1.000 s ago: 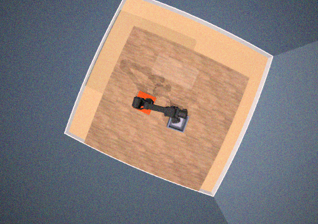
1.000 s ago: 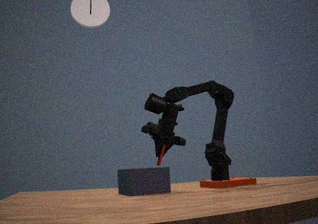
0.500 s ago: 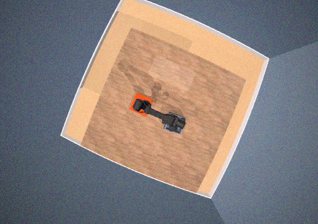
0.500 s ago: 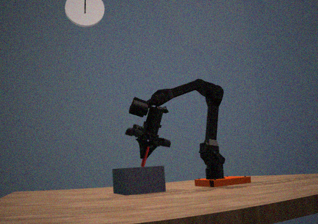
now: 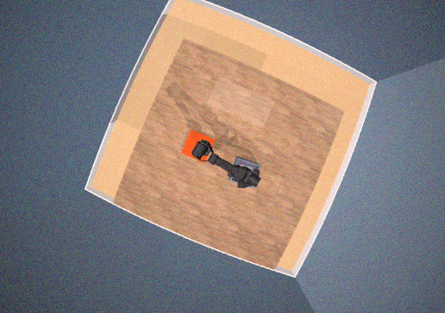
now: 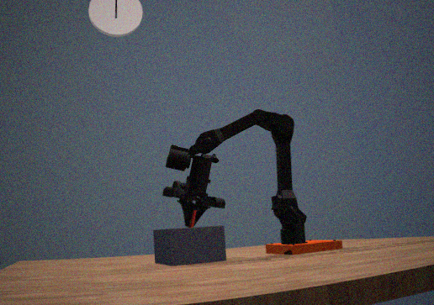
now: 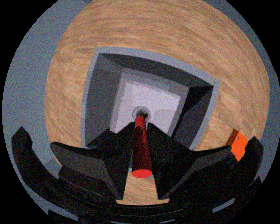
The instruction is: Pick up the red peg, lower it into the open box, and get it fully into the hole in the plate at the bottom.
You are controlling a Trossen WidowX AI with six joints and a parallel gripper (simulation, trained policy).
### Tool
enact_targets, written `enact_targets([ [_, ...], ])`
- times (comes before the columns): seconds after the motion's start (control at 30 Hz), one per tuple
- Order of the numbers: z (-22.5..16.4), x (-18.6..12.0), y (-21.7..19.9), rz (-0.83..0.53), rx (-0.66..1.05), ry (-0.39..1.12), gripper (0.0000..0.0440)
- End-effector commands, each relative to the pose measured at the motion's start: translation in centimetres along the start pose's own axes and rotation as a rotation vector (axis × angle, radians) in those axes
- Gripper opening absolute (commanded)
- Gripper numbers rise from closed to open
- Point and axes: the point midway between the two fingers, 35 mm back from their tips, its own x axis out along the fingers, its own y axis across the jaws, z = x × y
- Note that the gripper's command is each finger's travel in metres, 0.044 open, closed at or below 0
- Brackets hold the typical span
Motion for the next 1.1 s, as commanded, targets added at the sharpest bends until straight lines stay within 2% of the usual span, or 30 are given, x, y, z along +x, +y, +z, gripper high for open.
enact_targets([
  [0.0,0.2,0.9,0.0,-0.017,-0.008,0.011,0.0019],
  [0.07,0.3,1.6,0.0,-0.03,-0.015,0.016,0.0046],
  [0.2,0.6,2.5,-0.1,-0.059,-0.039,0.024,0.0141],
  [0.6,2.2,3.0,1.1,-0.072,-0.05,0.034,0.0153],
  [1.07,5.0,3.6,2.1,-0.096,-0.044,0.049,0.0126],
])
